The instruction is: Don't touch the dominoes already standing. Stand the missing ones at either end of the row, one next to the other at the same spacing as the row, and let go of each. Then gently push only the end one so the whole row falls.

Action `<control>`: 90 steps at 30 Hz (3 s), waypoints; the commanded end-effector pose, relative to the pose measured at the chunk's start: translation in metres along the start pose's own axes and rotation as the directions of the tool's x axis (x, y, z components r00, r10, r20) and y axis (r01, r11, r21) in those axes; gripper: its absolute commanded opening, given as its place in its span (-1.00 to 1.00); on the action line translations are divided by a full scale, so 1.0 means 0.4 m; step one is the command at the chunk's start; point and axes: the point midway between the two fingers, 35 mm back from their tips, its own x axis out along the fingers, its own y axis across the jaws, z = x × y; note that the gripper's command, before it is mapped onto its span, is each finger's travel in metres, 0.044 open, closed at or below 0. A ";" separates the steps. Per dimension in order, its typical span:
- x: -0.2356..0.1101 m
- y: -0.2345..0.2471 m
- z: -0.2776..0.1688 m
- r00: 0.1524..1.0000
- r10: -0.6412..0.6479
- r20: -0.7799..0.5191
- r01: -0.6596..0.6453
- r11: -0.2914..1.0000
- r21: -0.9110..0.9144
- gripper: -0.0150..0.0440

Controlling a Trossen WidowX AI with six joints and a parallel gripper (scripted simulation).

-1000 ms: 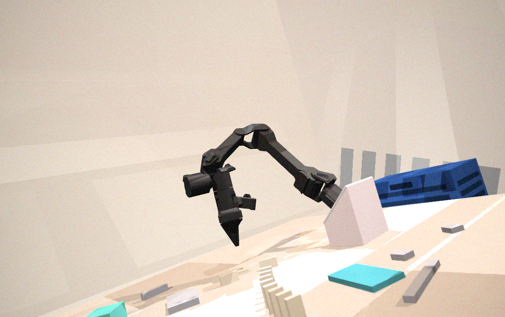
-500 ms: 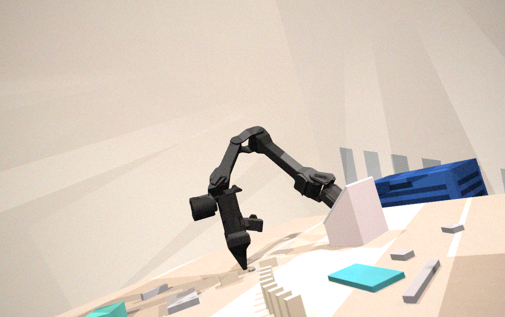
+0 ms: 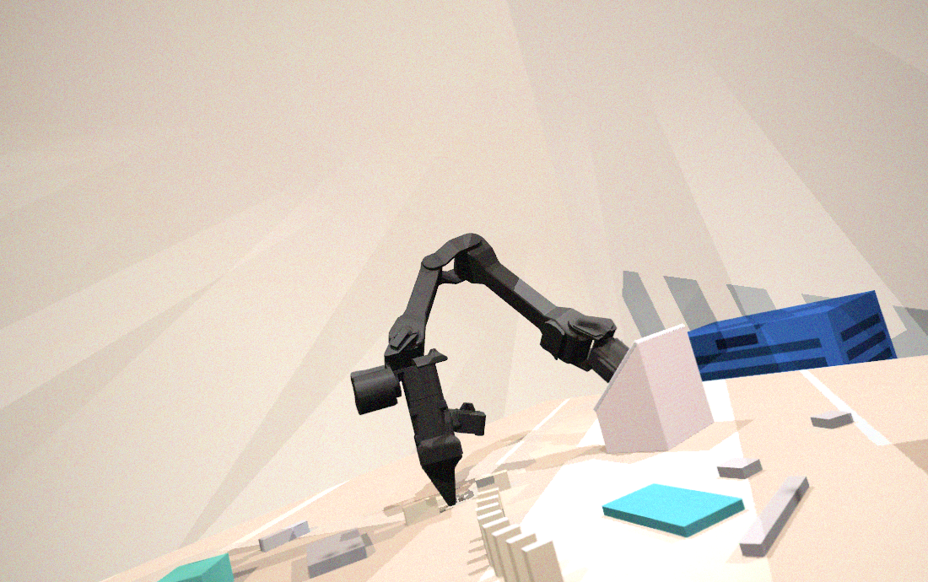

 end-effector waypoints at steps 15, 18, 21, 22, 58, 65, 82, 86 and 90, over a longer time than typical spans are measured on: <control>0.007 -0.004 0.009 1.000 -0.002 0.010 0.002 1.000 -0.010 -0.13; 0.007 -0.004 0.009 1.000 -0.002 0.010 0.002 1.000 -0.010 -0.13; 0.007 -0.004 0.009 1.000 -0.002 0.010 0.002 1.000 -0.010 -0.13; 0.007 -0.004 0.009 1.000 -0.002 0.010 0.002 1.000 -0.010 -0.13; -0.397 0.054 -0.141 1.000 -0.012 0.014 -0.013 0.006 1.000 -0.13; -0.392 0.090 -0.204 1.000 -0.008 0.009 -0.012 -0.628 0.778 -0.13; -0.379 0.084 -0.203 0.999 -0.046 0.018 -0.044 -0.652 0.757 -0.13; -0.346 0.067 -0.199 0.989 -0.147 0.032 -0.123 -0.671 0.731 -0.13; -0.317 0.051 -0.199 0.969 -0.247 0.028 -0.194 -0.681 0.706 -0.13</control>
